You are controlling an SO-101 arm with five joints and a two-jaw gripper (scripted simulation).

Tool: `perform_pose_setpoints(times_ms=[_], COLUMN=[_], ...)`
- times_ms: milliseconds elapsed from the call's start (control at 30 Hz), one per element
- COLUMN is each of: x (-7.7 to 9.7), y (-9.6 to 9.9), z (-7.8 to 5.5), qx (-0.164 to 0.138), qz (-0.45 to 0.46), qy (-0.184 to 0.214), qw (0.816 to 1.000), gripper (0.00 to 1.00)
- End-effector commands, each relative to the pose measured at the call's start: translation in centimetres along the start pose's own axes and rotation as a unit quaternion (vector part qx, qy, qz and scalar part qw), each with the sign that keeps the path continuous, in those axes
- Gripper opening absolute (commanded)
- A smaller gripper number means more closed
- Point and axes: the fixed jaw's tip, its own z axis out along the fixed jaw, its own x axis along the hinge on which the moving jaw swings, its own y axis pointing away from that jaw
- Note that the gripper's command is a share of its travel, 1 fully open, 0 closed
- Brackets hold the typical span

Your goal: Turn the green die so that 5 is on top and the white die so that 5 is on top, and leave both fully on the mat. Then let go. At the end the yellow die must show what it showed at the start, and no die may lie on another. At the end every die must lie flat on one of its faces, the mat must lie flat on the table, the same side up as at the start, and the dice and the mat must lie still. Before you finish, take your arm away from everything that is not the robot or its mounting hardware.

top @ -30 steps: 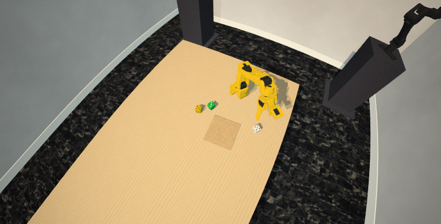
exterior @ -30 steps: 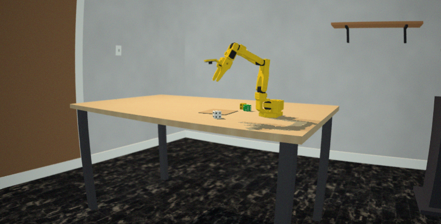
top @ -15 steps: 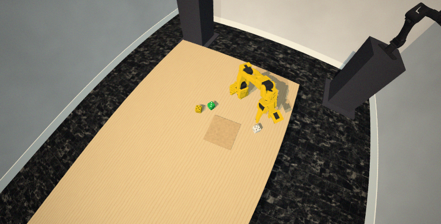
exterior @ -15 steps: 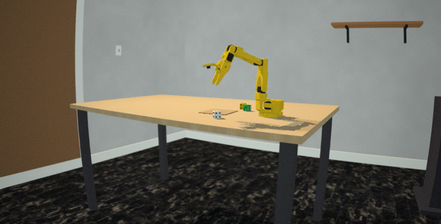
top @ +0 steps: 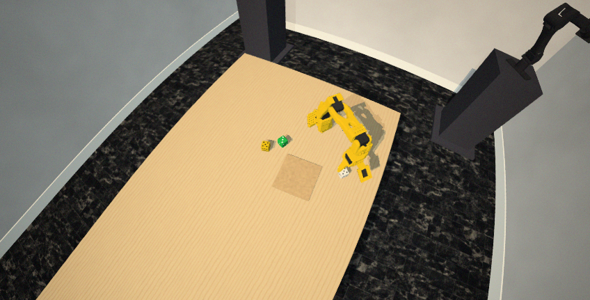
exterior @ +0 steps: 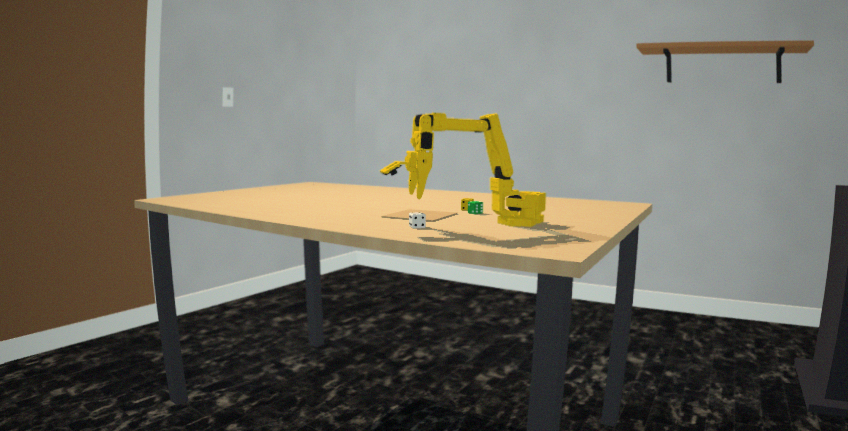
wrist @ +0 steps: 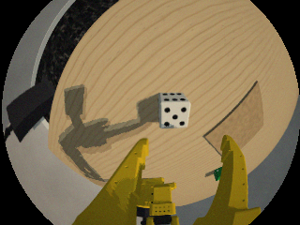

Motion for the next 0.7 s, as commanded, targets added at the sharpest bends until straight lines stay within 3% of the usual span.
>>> perform_pose_setpoints(times_ms=[0, 233, 267, 667], x=[-0.09, 0.03, -0.06, -0.06], y=[0.19, 0.18, 0.53, 0.53], z=[0.47, 0.82, 0.26, 0.26], qx=[0.0, 0.0, 0.0, 0.0], qz=[0.001, 0.001, 0.004, 0.004], qy=[0.01, 0.019, 0.013, 0.013], qw=[1.0, 1.0, 1.0, 1.0], gripper=[0.35, 0.35, 0.35, 0.35])
